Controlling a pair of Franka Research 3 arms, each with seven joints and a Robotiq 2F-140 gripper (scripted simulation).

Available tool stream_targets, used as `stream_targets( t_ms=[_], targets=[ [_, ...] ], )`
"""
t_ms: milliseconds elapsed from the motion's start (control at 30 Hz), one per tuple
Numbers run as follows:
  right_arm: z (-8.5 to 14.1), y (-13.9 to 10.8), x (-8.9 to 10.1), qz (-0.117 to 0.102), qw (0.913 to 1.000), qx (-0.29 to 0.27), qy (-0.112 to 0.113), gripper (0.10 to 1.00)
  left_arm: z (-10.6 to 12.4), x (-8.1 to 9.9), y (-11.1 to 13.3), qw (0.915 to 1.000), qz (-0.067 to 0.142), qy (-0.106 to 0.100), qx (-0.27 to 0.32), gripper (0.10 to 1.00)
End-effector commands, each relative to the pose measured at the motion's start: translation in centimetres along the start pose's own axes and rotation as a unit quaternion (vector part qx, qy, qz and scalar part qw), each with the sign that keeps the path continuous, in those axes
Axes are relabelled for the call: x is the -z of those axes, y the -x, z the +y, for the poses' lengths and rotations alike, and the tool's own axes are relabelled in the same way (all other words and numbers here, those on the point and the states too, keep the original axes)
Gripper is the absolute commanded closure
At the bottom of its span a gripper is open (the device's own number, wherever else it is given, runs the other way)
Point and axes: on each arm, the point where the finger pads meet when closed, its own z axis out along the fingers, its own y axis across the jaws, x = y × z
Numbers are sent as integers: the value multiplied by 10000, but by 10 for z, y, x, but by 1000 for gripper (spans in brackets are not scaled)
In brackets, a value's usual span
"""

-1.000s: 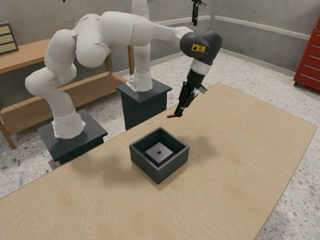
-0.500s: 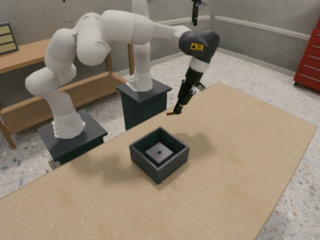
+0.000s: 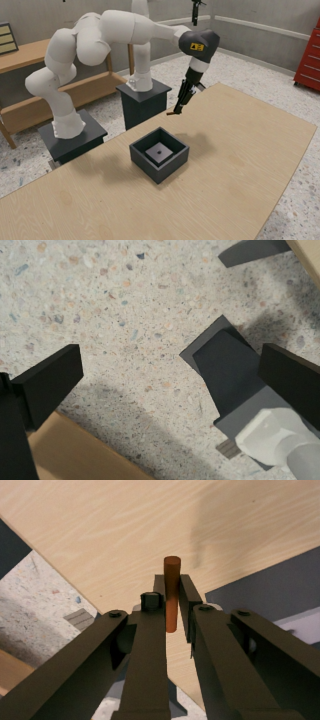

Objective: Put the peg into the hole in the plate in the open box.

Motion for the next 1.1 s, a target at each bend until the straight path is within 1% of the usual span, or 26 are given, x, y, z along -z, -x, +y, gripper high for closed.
stream_targets(
  t_ms=[0,300,400,567,633,1067],
  targets=[
    [-1,-1,0,14,10000,-28,-9,999,1,1,1,10000,16,20,26,98],
    [-1,-1,-2,14,10000,-28,-9,999,1,1,1,10000,16,20,26,98],
    [-1,-5,-10,14,10000,-28,-9,999,1,1,1,10000,16,20,26,98],
    [-1,-12,-31,14,10000,-28,-9,999,1,1,1,10000,16,20,26,98],
    [-1,-14,-35,14,10000,-28,-9,999,1,1,1,10000,16,20,26,98],
    [-1,-14,-36,14,10000,-28,-9,999,1,1,1,10000,16,20,26,98]
  ],
)
